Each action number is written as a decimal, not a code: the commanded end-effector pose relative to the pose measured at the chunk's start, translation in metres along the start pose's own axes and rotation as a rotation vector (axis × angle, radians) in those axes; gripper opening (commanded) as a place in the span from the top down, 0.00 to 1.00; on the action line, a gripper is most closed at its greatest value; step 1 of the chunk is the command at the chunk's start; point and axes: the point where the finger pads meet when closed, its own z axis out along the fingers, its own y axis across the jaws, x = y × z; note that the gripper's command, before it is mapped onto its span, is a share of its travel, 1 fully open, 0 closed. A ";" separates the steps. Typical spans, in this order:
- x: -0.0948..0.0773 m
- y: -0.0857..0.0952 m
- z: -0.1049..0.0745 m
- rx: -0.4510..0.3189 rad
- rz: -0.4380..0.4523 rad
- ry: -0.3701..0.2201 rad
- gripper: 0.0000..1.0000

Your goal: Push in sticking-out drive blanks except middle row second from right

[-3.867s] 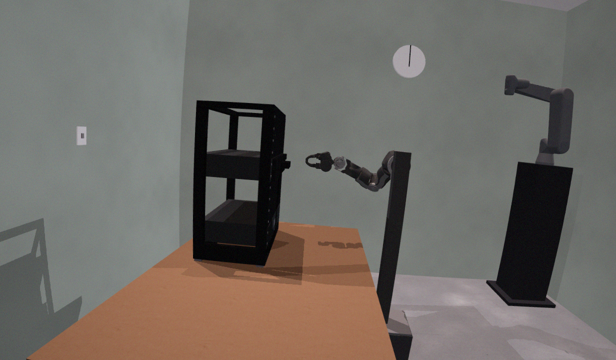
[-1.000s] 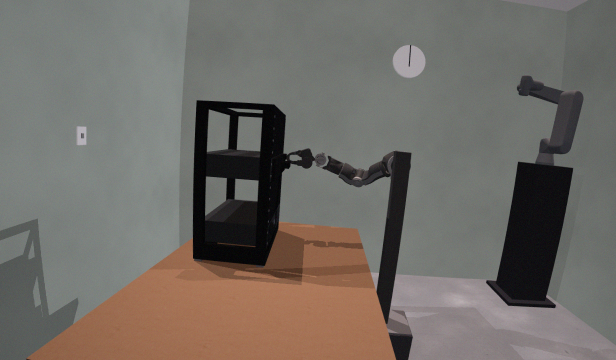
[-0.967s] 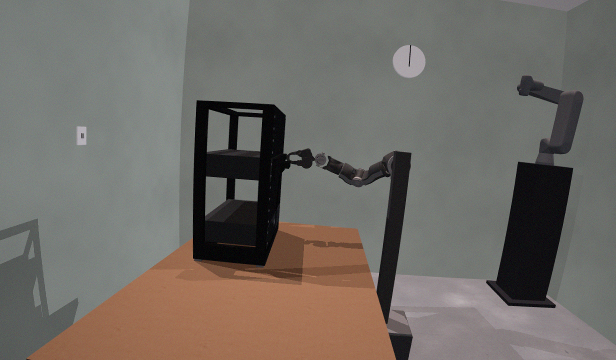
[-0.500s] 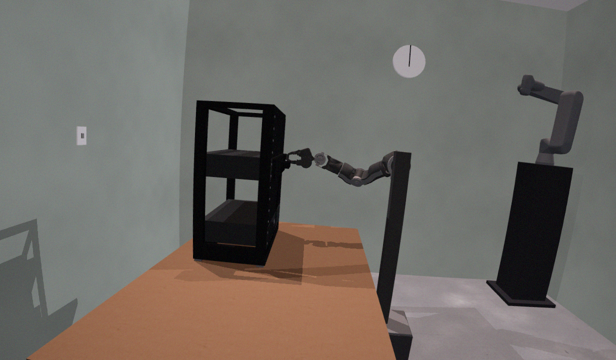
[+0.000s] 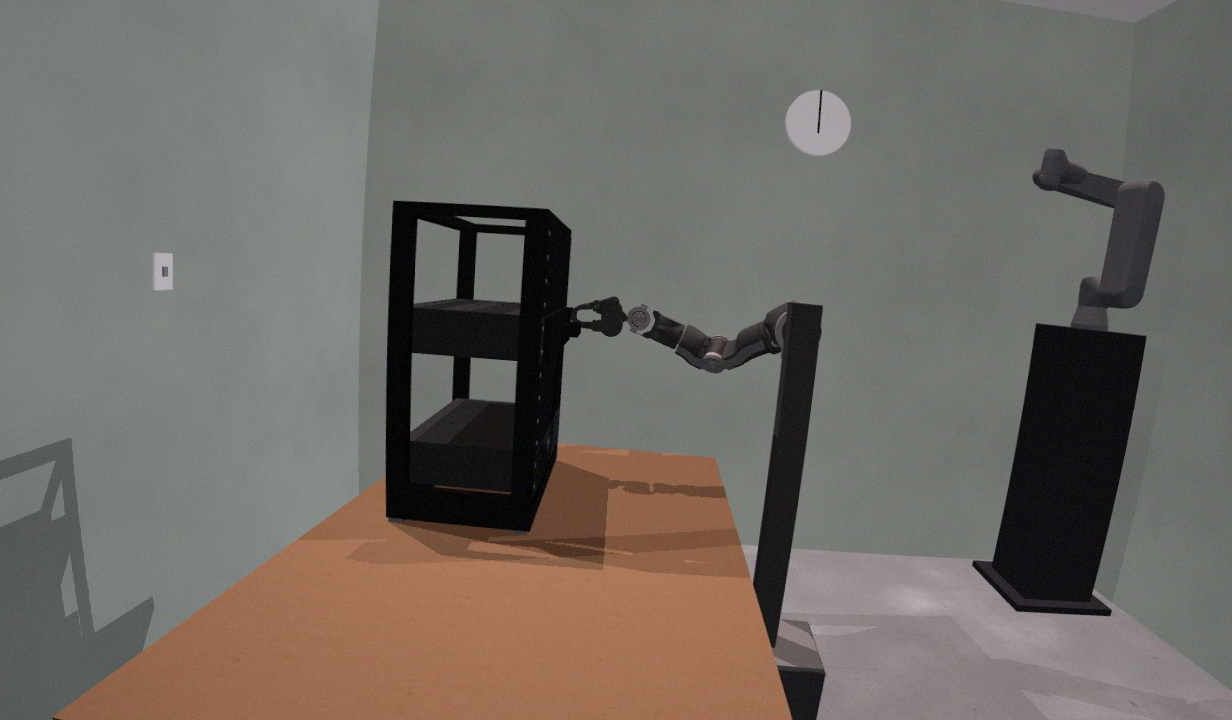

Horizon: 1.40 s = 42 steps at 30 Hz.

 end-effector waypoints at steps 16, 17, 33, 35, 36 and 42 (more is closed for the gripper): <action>0.003 0.005 0.004 -0.010 -0.004 0.004 1.00; 0.003 0.005 0.004 -0.010 -0.004 0.004 1.00; 0.003 0.006 0.007 -0.008 -0.003 0.004 1.00; 0.003 0.006 0.007 -0.008 -0.003 0.004 1.00; 0.003 0.006 0.007 -0.008 -0.003 0.004 1.00; 0.003 0.006 0.007 -0.008 -0.003 0.004 1.00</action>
